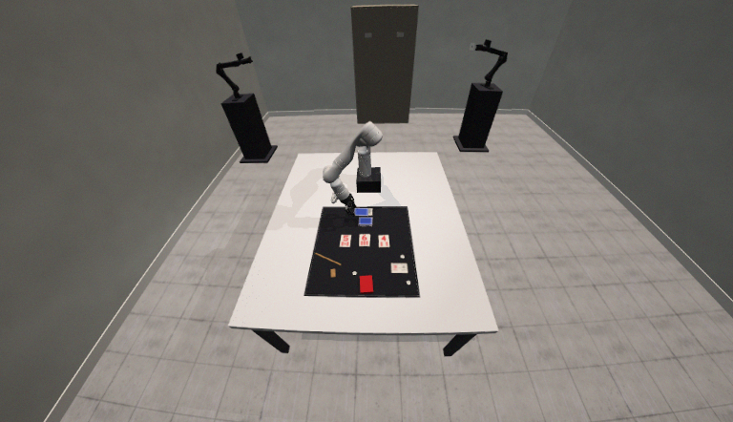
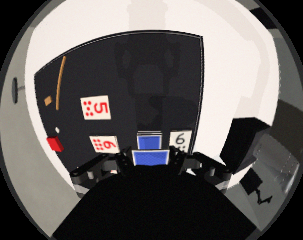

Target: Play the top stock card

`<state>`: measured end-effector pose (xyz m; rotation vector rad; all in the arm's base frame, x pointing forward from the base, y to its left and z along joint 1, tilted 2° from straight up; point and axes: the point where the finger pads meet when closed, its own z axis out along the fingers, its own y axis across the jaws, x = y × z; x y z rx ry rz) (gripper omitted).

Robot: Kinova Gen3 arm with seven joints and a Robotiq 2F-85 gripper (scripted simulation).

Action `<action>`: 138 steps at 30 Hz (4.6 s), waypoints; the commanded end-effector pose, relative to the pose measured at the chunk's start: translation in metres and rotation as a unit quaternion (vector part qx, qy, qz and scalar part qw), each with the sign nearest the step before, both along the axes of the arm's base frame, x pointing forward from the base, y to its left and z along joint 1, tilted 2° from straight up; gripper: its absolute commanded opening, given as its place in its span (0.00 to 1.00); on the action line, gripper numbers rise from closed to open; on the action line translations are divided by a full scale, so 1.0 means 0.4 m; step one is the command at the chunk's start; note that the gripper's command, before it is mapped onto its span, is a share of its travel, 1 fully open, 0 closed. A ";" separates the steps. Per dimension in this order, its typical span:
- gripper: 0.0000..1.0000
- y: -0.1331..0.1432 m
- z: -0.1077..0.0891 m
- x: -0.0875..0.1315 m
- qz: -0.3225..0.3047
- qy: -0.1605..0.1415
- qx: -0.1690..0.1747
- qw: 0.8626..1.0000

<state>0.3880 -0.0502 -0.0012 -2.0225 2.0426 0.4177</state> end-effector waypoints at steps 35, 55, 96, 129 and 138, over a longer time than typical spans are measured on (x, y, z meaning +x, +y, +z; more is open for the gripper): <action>0.71 0.005 0.045 0.009 0.002 -0.005 0.000 1.000; 0.71 0.165 0.043 0.006 0.002 -0.005 0.000 1.000; 0.71 0.385 0.030 0.002 0.002 -0.005 0.000 1.000; 0.71 0.386 0.020 0.001 0.002 -0.004 -0.006 1.000; 0.71 0.387 0.020 0.000 0.002 -0.004 -0.017 1.000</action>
